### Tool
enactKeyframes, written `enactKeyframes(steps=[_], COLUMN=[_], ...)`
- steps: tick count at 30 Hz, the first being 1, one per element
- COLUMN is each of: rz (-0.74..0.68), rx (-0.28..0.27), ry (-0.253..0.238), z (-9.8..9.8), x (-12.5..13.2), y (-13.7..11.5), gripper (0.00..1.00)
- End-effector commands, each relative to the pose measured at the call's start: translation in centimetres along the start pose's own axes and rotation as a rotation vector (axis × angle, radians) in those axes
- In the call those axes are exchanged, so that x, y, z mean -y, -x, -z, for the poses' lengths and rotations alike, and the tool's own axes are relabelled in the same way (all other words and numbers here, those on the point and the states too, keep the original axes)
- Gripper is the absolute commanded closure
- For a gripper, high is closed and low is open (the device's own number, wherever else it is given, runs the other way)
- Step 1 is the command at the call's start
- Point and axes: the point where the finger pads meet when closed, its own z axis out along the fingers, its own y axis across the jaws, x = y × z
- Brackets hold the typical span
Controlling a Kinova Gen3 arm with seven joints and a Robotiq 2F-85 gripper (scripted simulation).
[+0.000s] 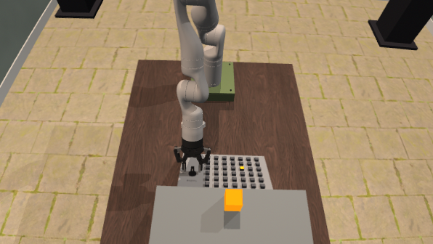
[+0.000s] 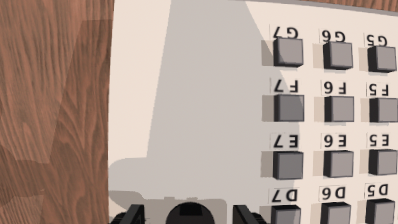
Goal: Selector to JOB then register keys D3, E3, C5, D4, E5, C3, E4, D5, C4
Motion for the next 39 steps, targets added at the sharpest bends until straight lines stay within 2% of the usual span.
enactKeyframes(steps=[1, 22, 23, 39], rz=[-0.005, -0.005, -0.005, -0.005], rx=[0.009, 0.009, 0.009, 0.009], ry=[-0.002, -0.002, -0.002, -0.002], z=[-0.08, -0.08, -0.08, -0.08], x=[-0.01, -0.01, -0.01, -0.01], y=[0.39, 0.39, 0.39, 0.39], gripper=[0.40, 0.40, 0.90, 0.90])
